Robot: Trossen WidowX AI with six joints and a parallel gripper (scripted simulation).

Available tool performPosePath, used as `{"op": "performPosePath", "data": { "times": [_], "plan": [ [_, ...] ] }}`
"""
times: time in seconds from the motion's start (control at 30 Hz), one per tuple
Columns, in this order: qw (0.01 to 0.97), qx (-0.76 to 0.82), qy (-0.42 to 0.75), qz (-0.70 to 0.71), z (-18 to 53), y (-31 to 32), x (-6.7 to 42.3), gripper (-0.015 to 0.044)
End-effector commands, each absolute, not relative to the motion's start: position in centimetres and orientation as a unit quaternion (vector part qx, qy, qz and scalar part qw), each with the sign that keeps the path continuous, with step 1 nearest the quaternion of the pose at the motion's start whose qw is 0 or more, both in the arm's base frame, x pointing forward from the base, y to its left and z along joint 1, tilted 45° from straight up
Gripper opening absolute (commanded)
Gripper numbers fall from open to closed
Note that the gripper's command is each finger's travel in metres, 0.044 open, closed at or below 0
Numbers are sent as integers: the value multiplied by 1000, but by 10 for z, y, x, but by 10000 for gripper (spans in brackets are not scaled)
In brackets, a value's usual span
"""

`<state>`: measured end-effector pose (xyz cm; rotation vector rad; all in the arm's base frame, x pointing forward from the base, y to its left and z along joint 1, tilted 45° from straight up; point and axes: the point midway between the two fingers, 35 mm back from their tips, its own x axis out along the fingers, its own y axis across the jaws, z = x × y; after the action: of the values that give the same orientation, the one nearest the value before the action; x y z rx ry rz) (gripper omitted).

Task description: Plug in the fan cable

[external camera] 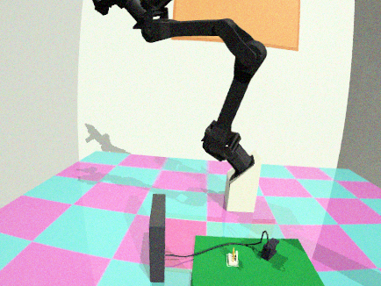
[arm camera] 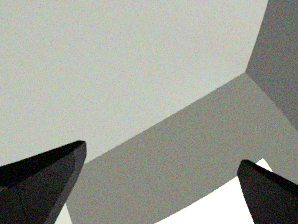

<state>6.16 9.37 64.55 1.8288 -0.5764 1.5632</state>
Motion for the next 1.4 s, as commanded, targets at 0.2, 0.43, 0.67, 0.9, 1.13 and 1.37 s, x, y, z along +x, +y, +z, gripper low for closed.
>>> {"op": "performPosePath", "data": {
  "times": [0.2, 0.43, 0.67, 0.9, 1.13, 1.37],
  "plan": [
    [52, 735, -153, 659, 656, -1, 16, 440],
    [-162, 721, -97, 667, 648, -79, 14, 440],
    [-347, 677, -52, 647, 629, -146, 37, 440],
    [-519, 606, -18, 602, 598, -204, 80, 440],
    [-680, 505, -3, 531, 552, -245, 146, 440],
    [-808, 369, -11, 459, 497, -261, 216, 440]
  ]
}}
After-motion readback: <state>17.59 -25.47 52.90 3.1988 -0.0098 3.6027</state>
